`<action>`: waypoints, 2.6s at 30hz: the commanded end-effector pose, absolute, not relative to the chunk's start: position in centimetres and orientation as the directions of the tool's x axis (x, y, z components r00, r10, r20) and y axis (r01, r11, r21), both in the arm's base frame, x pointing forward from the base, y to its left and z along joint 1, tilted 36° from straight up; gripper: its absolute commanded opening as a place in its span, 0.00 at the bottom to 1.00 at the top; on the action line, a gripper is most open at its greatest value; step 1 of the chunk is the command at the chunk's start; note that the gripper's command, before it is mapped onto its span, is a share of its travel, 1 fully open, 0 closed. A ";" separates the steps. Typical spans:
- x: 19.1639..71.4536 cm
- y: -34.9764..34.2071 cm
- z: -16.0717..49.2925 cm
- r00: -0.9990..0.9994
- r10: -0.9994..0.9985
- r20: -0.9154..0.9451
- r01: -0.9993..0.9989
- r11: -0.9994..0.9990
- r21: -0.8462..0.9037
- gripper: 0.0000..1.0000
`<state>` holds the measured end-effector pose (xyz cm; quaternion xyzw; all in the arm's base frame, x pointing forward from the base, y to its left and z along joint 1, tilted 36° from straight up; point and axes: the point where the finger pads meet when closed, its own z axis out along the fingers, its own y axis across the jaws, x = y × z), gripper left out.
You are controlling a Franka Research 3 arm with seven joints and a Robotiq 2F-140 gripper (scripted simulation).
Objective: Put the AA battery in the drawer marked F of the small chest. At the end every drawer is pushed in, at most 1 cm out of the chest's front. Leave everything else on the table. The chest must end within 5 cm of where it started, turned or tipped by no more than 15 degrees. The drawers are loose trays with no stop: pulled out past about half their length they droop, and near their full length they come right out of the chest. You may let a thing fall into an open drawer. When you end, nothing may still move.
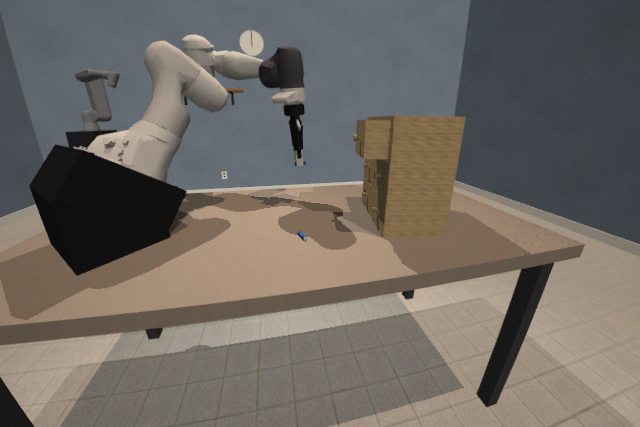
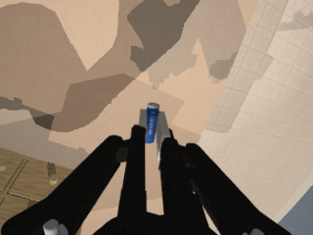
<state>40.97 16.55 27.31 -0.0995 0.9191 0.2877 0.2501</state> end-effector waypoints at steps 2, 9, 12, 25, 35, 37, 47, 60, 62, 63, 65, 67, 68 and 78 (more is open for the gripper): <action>41.2 16.4 27.9 -0.751 -0.223 -0.622 -0.526 0.770 0.360 0.06; 41.5 16.1 28.4 -0.680 -0.304 -0.667 -0.613 0.735 0.290 0.06; 41.5 16.1 28.4 -0.680 -0.304 -0.667 -0.613 0.735 0.290 0.06; 42.2 15.4 29.1 -0.507 -0.457 -0.731 -0.760 0.638 0.128 0.06; 42.5 14.9 29.3 -0.408 -0.525 -0.747 -0.816 0.577 0.040 0.06; 42.5 14.9 29.3 -0.408 -0.525 -0.747 -0.816 0.577 0.040 0.06; 43.4 13.8 29.3 -0.195 -0.641 -0.743 -0.889 0.435 -0.142 0.06; 43.8 13.1 29.1 -0.086 -0.687 -0.722 -0.906 0.356 -0.230 0.06; 44.2 12.4 28.7 0.022 -0.724 -0.689 -0.909 0.273 -0.315 0.06; 44.2 12.4 28.7 0.022 -0.724 -0.689 -0.909 0.273 -0.315 0.06; 44.2 12.4 28.7 0.022 -0.724 -0.689 -0.909 0.273 -0.315 0.06; 44.2 12.4 28.7 0.022 -0.724 -0.689 -0.909 0.273 -0.315 0.06; 44.2 12.4 28.7 0.022 -0.724 -0.689 -0.909 0.273 -0.315 0.06; 45.1 10.8 27.7 0.228 -0.772 -0.593 -0.880 0.097 -0.465 0.06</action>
